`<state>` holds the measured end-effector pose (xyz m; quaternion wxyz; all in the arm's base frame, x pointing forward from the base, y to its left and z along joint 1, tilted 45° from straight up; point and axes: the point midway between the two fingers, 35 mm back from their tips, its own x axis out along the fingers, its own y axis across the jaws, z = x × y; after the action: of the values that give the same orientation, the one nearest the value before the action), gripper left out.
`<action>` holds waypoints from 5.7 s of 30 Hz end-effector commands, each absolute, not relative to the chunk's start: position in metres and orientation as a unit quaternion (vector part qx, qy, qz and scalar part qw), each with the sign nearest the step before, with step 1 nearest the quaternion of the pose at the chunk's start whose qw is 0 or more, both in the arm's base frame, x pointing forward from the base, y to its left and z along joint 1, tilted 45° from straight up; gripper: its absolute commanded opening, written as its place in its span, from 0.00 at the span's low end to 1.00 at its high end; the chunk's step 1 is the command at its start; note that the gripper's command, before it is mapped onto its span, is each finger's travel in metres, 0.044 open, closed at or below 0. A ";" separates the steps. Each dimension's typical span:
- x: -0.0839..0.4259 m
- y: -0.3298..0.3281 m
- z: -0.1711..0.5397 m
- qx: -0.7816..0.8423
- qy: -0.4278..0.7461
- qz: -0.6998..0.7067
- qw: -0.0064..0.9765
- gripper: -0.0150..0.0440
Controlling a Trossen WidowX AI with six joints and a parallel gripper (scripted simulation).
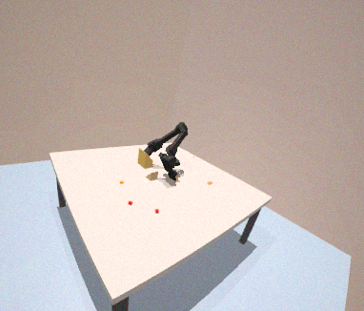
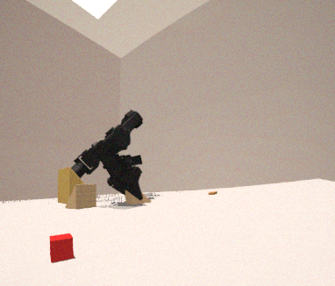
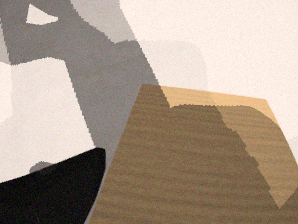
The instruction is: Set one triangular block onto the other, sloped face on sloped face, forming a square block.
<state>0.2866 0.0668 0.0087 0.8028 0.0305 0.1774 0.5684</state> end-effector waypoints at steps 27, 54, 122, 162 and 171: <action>0.292 0.065 0.027 -0.046 0.288 0.571 0.767 0.25; 0.311 0.083 0.071 -0.237 0.536 0.524 0.618 0.25; 0.356 0.127 0.193 -0.315 0.559 0.455 0.618 1.00; 0.342 0.147 0.096 -0.287 0.588 0.492 0.574 0.87; 0.342 0.147 0.096 -0.287 0.588 0.492 0.574 0.70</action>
<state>0.3420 0.1467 0.0964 0.5738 -0.2864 0.5890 0.4917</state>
